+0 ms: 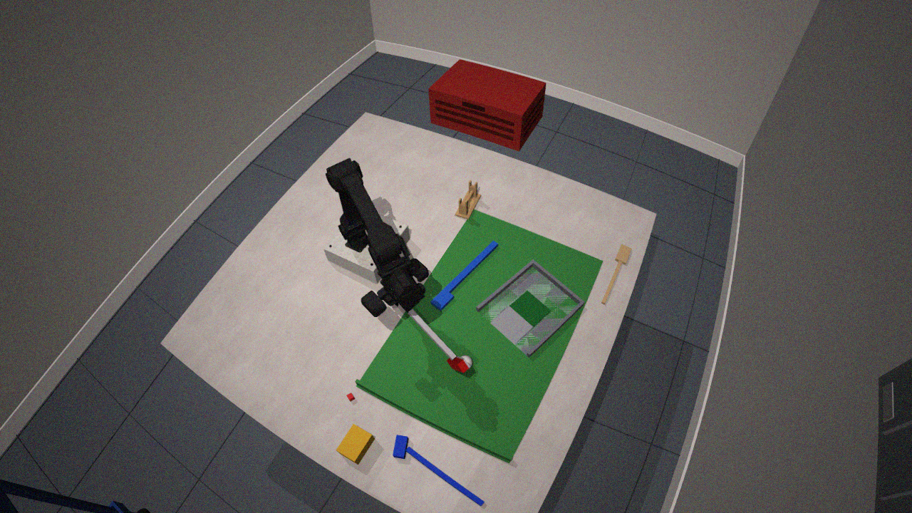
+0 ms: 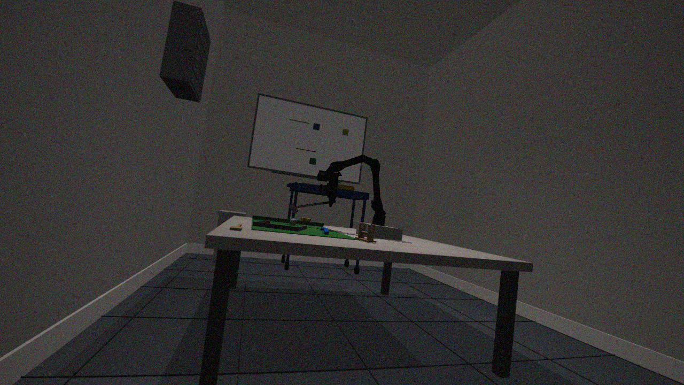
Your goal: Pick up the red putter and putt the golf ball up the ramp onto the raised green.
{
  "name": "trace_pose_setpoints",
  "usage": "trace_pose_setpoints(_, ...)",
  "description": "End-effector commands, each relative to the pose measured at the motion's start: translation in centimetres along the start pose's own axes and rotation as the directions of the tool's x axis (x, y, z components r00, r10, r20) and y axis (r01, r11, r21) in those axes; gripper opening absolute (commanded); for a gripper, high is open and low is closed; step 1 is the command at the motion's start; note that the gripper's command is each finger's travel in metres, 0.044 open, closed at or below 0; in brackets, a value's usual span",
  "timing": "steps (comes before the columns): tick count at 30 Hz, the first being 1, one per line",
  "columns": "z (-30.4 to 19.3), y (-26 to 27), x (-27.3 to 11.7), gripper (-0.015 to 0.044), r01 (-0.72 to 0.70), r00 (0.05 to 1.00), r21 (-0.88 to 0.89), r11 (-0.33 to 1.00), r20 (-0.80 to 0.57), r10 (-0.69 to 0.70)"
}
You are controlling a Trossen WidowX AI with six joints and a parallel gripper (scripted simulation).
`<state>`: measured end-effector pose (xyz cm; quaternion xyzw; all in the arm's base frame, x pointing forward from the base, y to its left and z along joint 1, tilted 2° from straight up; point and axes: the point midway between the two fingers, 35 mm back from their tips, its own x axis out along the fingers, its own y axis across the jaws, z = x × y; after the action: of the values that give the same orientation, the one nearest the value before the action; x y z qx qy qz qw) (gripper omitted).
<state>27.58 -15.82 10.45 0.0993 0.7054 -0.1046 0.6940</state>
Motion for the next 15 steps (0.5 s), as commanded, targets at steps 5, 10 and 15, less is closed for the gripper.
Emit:
trace_pose_setpoints(5, 0.1, -0.6, 0.5, 0.0000, 0.004, 1.000, 0.033, 0.999, 0.001, -0.004)
trace_pose_setpoints(10, 0.1, -0.6, 2.6, 0.0000, 0.004, 1.000, 0.033, 0.999, 0.001, -0.004)
trace_pose_setpoints(15, 0.0, -0.6, 3.8, 0.0000, 0.004, 1.000, 0.033, 0.999, 0.001, -0.004)
